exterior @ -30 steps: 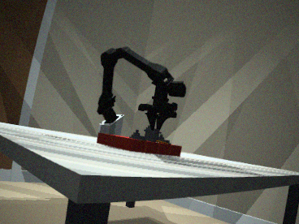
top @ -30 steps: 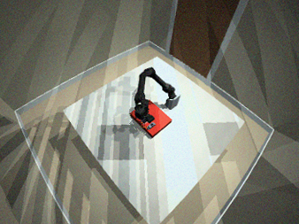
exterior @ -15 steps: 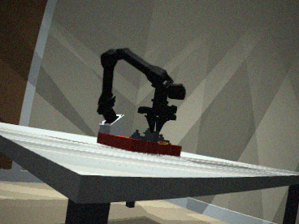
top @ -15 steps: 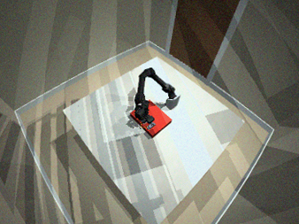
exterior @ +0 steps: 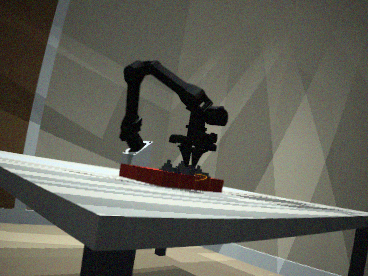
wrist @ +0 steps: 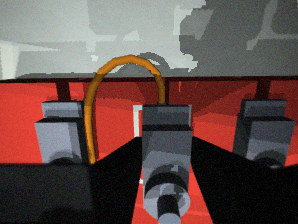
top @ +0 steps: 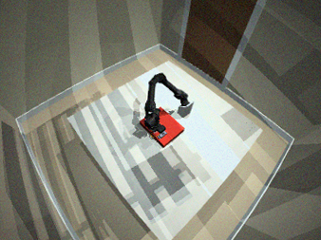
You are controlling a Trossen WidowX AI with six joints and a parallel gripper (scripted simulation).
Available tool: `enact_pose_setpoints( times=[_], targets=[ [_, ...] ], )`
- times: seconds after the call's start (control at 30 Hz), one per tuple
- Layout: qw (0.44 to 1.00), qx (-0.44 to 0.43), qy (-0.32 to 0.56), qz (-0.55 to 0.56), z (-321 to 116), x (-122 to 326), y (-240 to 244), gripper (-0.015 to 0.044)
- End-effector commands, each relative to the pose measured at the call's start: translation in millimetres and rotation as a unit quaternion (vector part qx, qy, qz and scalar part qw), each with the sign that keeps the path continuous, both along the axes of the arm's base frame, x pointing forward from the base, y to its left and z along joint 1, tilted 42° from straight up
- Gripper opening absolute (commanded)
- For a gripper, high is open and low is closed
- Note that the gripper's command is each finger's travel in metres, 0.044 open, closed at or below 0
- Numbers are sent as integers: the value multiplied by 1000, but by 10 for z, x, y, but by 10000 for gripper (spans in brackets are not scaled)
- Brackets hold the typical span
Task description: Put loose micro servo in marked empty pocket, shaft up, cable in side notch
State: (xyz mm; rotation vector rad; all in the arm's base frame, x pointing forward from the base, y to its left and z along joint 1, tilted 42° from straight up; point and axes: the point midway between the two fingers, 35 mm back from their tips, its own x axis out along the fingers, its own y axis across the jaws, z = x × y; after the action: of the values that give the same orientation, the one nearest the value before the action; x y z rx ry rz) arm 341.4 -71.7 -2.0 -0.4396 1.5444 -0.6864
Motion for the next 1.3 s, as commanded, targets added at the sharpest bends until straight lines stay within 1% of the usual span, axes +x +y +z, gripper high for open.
enact_pose_setpoints(
  times=[0.0, 0.7, 0.93, 1.07, 1.2, 1.27],
  targets=[
    [1000, -1, 2, 3, -31, -10, -19, 0],
    [1000, -2, 2, 3, -156, -27, -129, 0],
    [1000, -2, 2, 3, -137, -21, -111, 184],
    [1000, -2, 2, 3, -117, -17, -93, 187],
    [1000, -1, 2, 3, 102, -10, 105, 187],
    [1000, -1, 2, 3, 126, -35, 128, 187]
  ],
)
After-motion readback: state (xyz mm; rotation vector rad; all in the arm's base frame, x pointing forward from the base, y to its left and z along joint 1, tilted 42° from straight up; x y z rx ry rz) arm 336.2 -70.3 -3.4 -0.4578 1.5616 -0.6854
